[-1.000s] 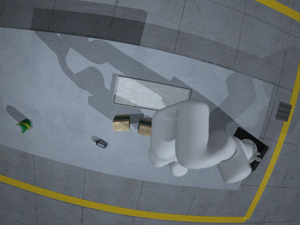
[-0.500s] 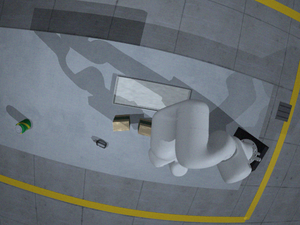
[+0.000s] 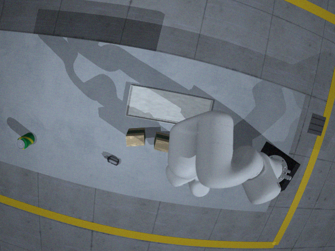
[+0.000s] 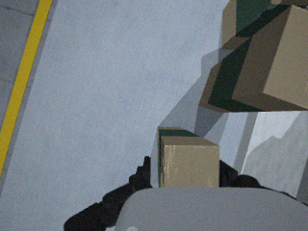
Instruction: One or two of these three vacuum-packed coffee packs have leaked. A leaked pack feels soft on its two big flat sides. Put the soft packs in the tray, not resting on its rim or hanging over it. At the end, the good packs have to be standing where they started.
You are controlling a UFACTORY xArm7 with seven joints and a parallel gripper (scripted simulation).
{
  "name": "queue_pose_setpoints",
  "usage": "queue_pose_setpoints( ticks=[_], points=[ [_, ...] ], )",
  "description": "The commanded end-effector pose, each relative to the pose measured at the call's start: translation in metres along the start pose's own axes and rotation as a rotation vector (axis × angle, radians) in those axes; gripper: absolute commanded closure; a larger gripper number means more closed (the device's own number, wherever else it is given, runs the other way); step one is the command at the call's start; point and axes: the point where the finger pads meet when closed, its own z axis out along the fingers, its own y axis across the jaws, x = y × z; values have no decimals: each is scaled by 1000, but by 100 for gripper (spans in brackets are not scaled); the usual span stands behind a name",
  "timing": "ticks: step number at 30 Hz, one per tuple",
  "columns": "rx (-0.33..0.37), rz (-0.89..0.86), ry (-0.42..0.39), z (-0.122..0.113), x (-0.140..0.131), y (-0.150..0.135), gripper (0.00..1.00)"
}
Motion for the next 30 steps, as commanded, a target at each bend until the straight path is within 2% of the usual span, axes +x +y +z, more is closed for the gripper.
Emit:
queue_pose_setpoints(
  ticks=[1, 26, 30],
  points=[
    [1, 0, 1, 0, 0, -1, 17],
    [1, 0, 1, 0, 0, -1, 17],
    [1, 0, 1, -7, 0, -1, 17]
  ],
)
